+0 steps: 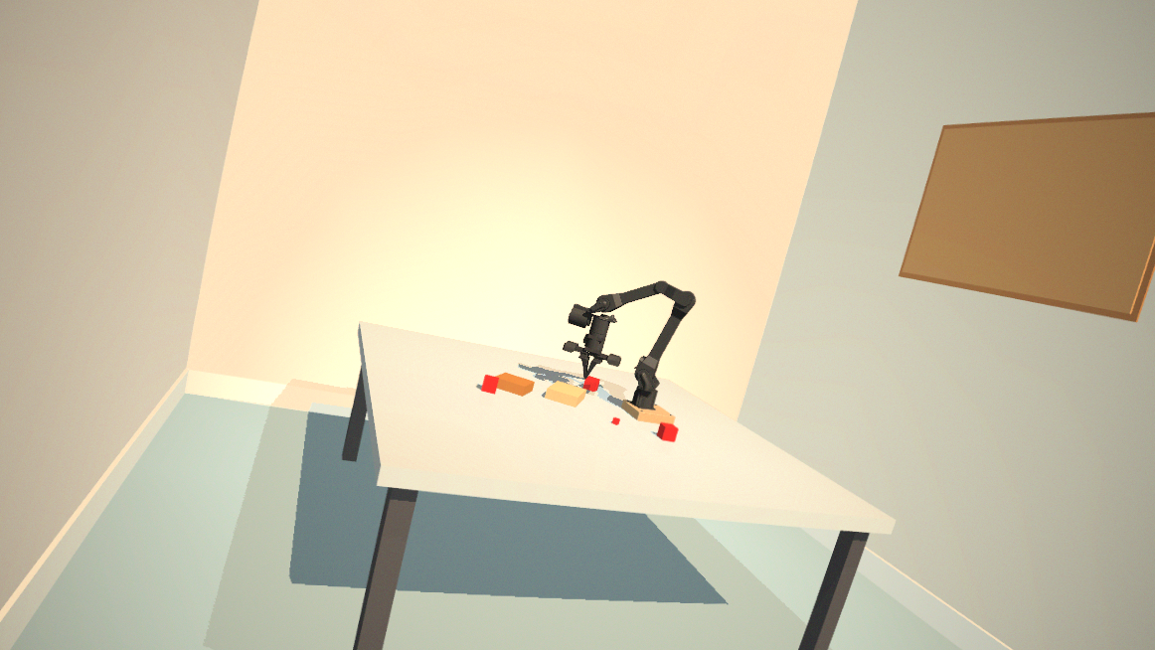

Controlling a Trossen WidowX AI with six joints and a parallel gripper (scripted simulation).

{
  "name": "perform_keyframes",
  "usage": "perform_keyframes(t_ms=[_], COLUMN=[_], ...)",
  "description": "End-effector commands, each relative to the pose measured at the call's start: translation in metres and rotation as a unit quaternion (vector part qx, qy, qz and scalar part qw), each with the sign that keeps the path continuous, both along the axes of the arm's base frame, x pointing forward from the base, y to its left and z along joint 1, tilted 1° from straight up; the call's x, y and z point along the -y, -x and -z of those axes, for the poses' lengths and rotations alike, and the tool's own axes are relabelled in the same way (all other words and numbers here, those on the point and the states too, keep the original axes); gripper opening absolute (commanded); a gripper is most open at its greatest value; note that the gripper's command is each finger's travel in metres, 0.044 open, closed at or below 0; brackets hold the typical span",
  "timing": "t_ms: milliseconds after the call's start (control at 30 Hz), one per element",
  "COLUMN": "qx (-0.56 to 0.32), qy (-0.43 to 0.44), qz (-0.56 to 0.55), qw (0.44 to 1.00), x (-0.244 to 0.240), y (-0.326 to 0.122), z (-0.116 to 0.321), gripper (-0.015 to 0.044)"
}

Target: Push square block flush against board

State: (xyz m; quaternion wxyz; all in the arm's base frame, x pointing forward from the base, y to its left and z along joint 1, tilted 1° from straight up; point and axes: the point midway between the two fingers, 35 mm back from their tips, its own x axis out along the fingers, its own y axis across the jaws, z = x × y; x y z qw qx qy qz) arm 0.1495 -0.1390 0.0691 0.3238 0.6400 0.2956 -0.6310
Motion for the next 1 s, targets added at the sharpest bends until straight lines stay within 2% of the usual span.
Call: perform_keyframes(t_ms=[0, 100, 967], qx=[-0.002, -0.002, -0.002], qy=[-0.005, -0.006, -0.006], qz=[0.005, 0.005, 0.005], qw=[1.0, 1.0, 1.0], x=[-0.001, -0.002, -0.015], y=[0.001, 0.002, -0.013], z=[0.031, 0.051, 0.051], gripper=[0.0, 0.0, 0.0])
